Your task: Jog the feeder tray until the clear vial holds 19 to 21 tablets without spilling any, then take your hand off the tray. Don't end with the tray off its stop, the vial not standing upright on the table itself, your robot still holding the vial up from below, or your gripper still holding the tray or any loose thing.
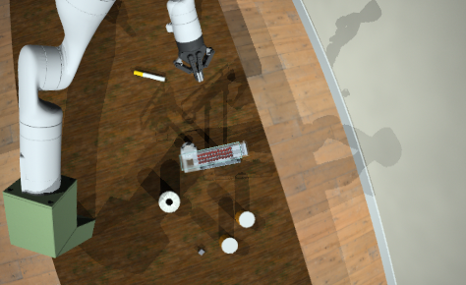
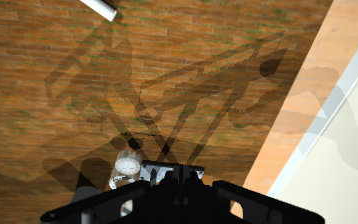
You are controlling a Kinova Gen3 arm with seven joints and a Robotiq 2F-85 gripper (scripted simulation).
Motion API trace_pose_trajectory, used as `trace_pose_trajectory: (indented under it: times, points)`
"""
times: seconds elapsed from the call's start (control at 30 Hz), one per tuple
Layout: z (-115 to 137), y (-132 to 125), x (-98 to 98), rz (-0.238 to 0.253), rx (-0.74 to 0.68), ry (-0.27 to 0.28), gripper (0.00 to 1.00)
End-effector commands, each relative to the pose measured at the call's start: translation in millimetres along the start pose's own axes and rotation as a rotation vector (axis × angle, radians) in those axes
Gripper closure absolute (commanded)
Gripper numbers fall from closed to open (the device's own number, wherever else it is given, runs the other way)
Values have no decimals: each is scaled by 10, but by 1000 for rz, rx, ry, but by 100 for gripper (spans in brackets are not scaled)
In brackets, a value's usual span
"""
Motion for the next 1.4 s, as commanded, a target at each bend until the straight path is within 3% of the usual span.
trace_pose_trajectory:
  times: [0.0, 0.03, 0.33, 0.37, 0.57, 0.6, 0.77, 0.8, 1.37]
  points:
    - [-1, -2, -2, 0, -2, 3, 100]
    - [-92, -121, -93, 29, -31, 5, 100]
    - [-92, -121, -93, 29, -31, 5, 100]
    - [-169, -235, -174, 56, -57, 7, 100]
    - [-169, -235, -174, 56, -57, 7, 100]
    - [-234, -343, -243, 80, -80, 9, 100]
    - [-234, -343, -243, 80, -80, 9, 100]
    - [-289, -442, -303, 103, -102, 11, 100]
    - [-371, -612, -396, 140, -136, 15, 100]
Point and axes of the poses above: the point where the finger pads meet when closed, its own x axis back along the fingers, its own y axis across the jaws, z = x × y, the point moved 2 cm from there along x, back along the fingers, and after that the axes turned 13 degrees about x, right-handed, at the moved point
